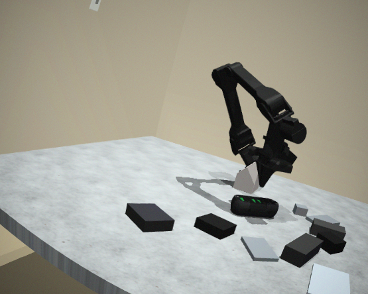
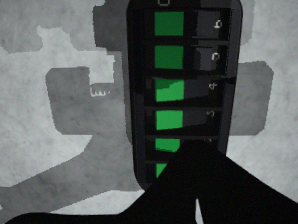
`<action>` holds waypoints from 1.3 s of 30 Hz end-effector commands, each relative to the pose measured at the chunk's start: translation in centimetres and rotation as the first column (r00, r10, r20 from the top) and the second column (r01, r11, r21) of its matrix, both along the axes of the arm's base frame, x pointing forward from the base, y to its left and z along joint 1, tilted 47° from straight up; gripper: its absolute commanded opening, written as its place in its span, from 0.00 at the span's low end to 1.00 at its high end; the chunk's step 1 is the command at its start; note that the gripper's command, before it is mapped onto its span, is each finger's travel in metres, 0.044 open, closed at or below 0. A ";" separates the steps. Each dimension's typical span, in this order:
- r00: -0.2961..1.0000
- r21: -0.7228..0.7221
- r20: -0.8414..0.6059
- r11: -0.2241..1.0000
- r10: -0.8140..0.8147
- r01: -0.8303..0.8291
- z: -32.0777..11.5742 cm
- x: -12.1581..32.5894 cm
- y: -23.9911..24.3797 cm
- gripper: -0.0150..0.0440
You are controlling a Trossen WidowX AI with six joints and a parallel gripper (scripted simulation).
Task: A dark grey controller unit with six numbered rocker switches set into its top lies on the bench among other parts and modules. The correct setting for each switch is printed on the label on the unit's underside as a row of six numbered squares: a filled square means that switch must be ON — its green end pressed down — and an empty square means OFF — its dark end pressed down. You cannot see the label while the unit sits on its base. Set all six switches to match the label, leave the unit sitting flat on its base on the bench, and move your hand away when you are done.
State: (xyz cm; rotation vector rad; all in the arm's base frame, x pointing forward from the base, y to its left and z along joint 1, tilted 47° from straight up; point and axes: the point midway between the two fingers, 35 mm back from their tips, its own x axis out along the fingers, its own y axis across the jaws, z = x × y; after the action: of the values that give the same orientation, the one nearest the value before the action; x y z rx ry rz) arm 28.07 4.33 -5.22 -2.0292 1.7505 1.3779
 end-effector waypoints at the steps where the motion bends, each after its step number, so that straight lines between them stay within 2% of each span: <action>1: 1.000 -0.002 0.001 1.000 -0.017 0.017 -0.3 -0.3 -0.2 0.25; 32: 1.000 -0.003 0.001 1.000 -0.017 0.017 -0.3 -0.4 -0.2 0.25; 39: 1.000 -0.004 -0.001 1.000 -0.017 0.017 -0.3 -4.0 -3.3 0.25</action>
State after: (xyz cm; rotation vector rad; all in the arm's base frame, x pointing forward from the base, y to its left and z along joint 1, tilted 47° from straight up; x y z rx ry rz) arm 25.52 2.33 -5.62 -2.0110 1.7615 1.3665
